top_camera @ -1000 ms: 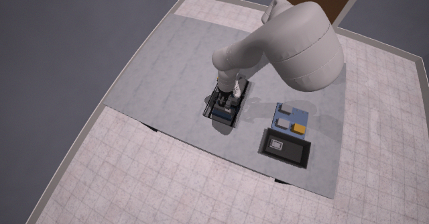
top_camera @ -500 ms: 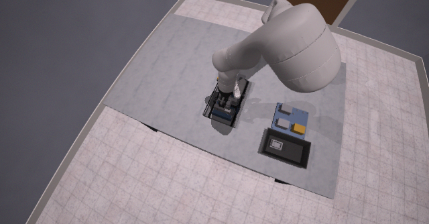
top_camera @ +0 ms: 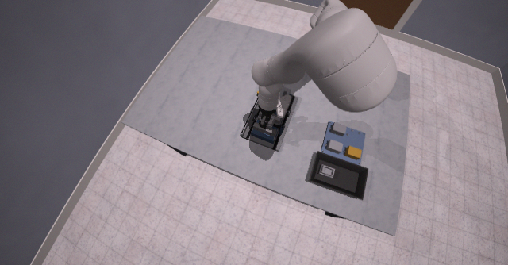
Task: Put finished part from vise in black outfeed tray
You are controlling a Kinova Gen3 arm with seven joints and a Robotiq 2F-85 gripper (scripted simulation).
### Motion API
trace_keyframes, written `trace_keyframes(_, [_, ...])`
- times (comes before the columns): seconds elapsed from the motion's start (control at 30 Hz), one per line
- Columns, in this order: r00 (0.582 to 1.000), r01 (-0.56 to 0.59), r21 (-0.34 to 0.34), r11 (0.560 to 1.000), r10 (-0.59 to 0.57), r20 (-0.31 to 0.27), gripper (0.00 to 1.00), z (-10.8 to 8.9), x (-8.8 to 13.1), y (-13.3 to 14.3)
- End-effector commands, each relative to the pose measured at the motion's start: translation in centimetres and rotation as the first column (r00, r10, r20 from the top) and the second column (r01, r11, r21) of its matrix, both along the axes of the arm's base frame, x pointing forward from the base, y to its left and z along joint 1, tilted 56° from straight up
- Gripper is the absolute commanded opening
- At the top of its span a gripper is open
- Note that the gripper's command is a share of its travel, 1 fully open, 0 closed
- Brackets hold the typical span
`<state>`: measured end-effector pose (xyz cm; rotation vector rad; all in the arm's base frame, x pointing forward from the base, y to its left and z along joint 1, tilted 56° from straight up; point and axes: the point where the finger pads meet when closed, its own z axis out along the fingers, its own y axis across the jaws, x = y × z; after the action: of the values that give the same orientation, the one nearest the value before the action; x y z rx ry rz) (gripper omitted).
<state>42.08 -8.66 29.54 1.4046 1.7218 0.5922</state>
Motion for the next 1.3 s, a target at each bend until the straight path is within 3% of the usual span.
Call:
trace_keyframes(0.0, [1.000, 0.006, 0.002, 1.000, -0.006, 0.001, 0.67, -0.07, 0.03, -0.30])
trace_keyframes(1.27, [1.000, 0.007, 0.002, 1.000, -0.007, 0.001, 0.67, -0.35, 0.45, -0.37])
